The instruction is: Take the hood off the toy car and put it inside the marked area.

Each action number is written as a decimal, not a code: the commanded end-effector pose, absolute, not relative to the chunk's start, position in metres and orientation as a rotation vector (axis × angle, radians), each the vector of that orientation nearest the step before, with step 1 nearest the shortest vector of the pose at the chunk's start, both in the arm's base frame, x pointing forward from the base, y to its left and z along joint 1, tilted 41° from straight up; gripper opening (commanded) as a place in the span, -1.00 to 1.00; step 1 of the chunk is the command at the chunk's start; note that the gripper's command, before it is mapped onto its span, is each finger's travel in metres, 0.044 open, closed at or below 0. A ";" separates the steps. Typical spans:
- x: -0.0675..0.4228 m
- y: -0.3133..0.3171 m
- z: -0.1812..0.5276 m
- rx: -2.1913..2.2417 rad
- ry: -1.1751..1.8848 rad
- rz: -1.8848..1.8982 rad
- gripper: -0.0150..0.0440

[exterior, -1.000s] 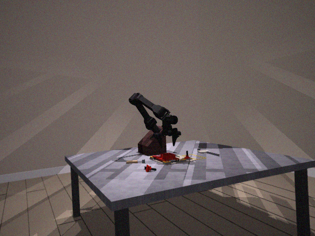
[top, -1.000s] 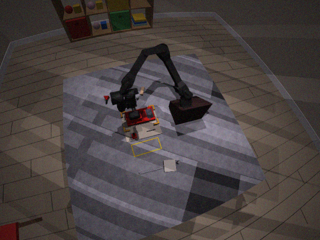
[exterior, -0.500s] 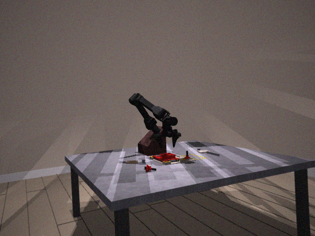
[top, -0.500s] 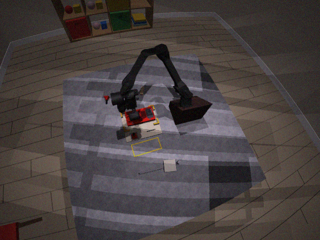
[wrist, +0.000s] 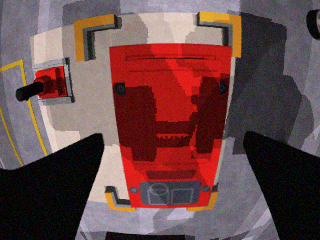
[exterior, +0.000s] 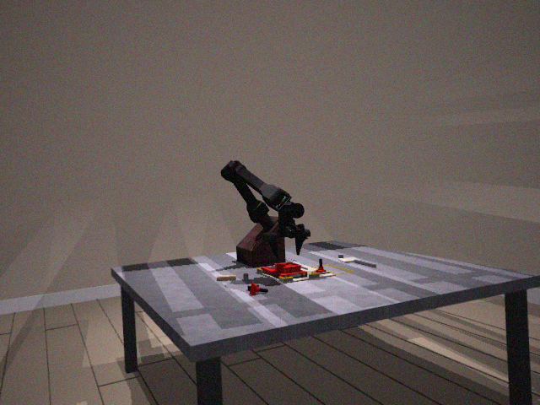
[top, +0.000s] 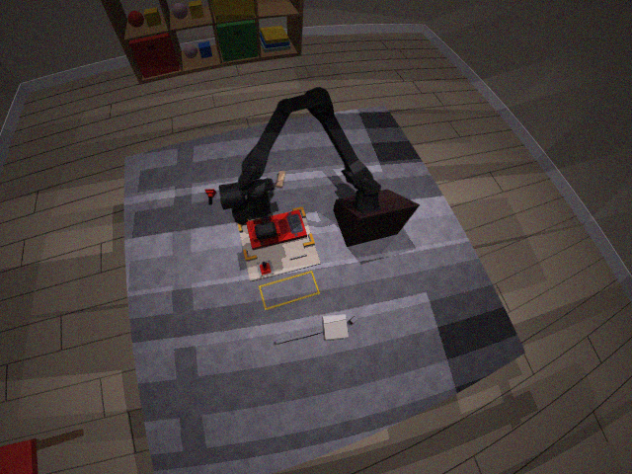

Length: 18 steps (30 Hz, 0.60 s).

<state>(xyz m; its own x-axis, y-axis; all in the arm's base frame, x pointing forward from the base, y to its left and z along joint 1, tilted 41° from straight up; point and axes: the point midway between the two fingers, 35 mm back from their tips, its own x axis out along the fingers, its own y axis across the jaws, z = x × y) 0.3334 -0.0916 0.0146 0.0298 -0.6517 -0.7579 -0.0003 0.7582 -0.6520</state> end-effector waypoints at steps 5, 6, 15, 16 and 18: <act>0.333 -0.095 0.011 -0.569 1.471 -0.543 1.00; 0.333 -0.095 0.011 -0.569 1.471 -0.543 1.00; 0.333 -0.098 0.007 -0.570 1.470 -0.543 1.00; 0.333 -0.099 0.007 -0.570 1.470 -0.543 1.00; 0.333 -0.100 0.006 -0.570 1.470 -0.543 1.00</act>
